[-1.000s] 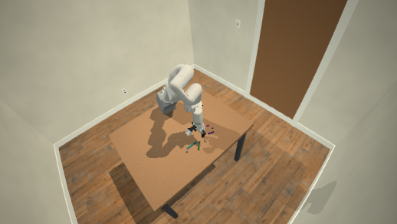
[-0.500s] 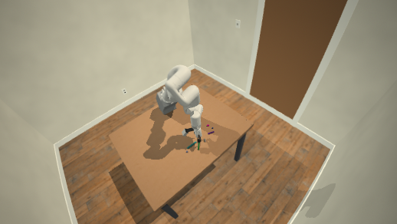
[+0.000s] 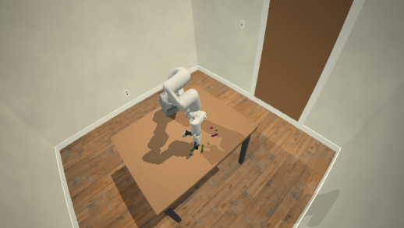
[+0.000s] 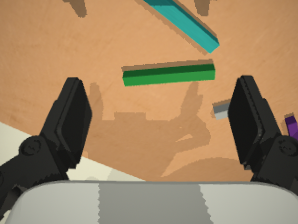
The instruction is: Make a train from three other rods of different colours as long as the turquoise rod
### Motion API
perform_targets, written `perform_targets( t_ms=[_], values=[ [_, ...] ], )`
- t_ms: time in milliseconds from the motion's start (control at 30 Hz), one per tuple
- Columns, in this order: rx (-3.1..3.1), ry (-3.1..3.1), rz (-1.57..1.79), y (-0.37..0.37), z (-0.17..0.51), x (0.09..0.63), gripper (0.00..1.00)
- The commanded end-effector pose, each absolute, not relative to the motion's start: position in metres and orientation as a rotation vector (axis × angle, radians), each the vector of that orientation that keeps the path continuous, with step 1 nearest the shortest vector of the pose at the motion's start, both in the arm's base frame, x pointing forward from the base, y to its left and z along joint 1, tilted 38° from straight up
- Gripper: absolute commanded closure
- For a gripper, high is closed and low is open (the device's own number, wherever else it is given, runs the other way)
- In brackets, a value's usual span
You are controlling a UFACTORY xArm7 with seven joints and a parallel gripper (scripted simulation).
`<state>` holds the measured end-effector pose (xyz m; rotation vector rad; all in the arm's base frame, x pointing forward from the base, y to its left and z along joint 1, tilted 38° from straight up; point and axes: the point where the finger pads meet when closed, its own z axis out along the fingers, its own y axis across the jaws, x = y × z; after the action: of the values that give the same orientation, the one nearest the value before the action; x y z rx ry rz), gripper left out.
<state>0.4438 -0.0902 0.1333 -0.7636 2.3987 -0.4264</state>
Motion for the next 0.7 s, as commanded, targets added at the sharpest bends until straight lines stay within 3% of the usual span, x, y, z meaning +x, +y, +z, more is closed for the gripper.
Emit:
perform_targets(
  t_ms=[0, 667],
  values=[
    [-0.555, 2.437, -0.363, -0.106, 0.137, 0.444, 0.00],
    [0.304, 2.456, -0.038, -0.163, 0.144, 0.435, 0.00]
  ],
)
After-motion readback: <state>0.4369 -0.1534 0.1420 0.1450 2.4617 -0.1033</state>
